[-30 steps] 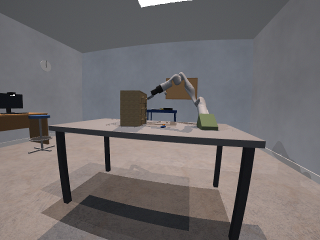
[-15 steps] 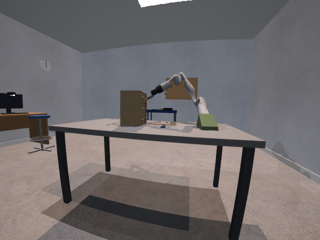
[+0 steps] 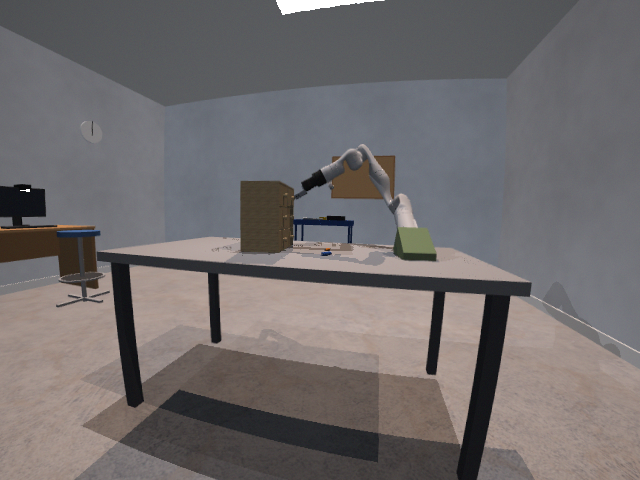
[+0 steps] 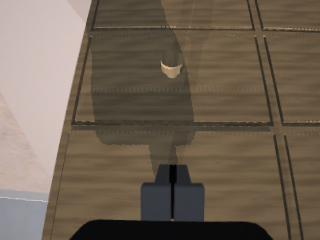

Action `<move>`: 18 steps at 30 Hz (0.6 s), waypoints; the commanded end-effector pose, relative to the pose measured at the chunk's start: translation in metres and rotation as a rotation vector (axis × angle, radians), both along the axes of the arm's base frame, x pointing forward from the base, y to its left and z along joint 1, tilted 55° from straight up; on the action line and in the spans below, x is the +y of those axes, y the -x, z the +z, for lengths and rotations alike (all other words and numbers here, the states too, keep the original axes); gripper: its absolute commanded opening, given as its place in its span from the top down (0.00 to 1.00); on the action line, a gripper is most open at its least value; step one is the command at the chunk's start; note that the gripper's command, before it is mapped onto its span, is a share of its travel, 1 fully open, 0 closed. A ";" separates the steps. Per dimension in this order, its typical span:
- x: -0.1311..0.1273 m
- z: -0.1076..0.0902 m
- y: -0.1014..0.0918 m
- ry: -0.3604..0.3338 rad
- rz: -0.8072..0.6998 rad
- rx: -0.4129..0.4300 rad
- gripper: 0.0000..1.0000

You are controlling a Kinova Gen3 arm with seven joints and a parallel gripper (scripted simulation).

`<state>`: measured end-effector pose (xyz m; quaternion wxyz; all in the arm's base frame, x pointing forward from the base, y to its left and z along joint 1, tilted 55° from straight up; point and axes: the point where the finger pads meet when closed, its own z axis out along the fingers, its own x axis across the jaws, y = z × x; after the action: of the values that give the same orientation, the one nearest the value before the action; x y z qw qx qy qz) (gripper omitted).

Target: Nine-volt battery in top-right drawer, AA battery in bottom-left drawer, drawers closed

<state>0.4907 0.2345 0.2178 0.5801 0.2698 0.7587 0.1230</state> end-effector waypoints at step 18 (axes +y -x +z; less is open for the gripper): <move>-0.010 0.000 0.028 0.001 -0.002 0.000 1.00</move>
<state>0.4737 0.2224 0.2170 0.5813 0.2773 0.7556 0.1191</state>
